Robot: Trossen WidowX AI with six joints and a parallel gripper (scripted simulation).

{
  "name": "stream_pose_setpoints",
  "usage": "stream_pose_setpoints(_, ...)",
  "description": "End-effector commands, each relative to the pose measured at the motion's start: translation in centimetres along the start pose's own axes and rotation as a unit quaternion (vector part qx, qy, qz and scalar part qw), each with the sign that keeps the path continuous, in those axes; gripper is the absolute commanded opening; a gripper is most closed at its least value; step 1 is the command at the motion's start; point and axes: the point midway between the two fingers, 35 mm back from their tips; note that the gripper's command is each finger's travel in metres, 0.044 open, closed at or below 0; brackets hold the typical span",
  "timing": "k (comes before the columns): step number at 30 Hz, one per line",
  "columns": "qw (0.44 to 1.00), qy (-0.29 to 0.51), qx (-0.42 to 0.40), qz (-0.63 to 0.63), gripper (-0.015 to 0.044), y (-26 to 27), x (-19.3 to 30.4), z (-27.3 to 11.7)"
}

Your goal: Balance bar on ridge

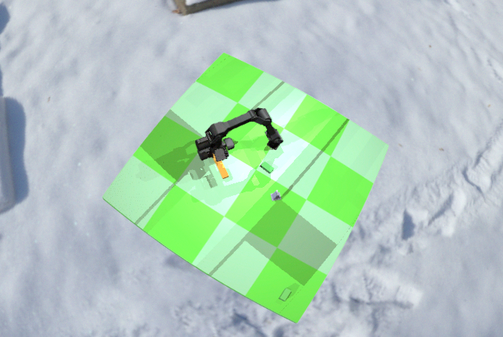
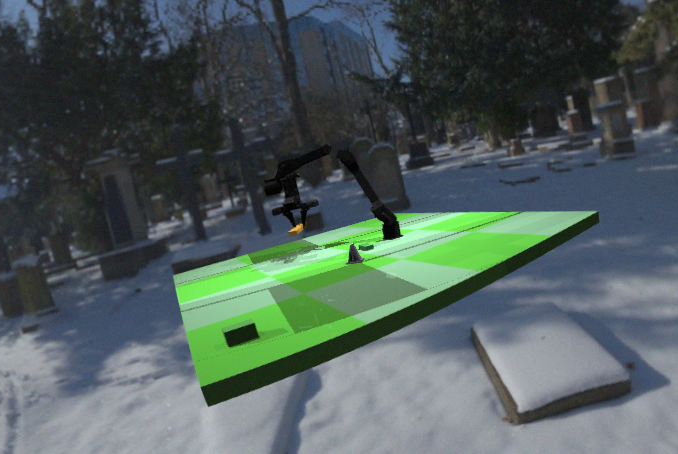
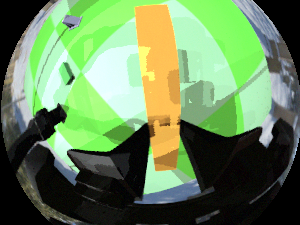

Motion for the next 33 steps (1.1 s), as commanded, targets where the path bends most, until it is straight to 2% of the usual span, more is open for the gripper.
stream_pose_setpoints(1, 1.000, 0.001, 0.003, -0.027, 0.0000, 0.3, -1.5, -0.4)
stream_pose_setpoints(33, 0.970, -0.004, 0.002, -0.244, 0.0000, 5.2, -13.2, -0.5)
Point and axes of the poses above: the point midway between the two fingers, 35 mm back from their tips, its own z axis out along the fingers, its own y axis across the jaws, x = y × z, and after that the axes turned 2 degrees about z, right-handed
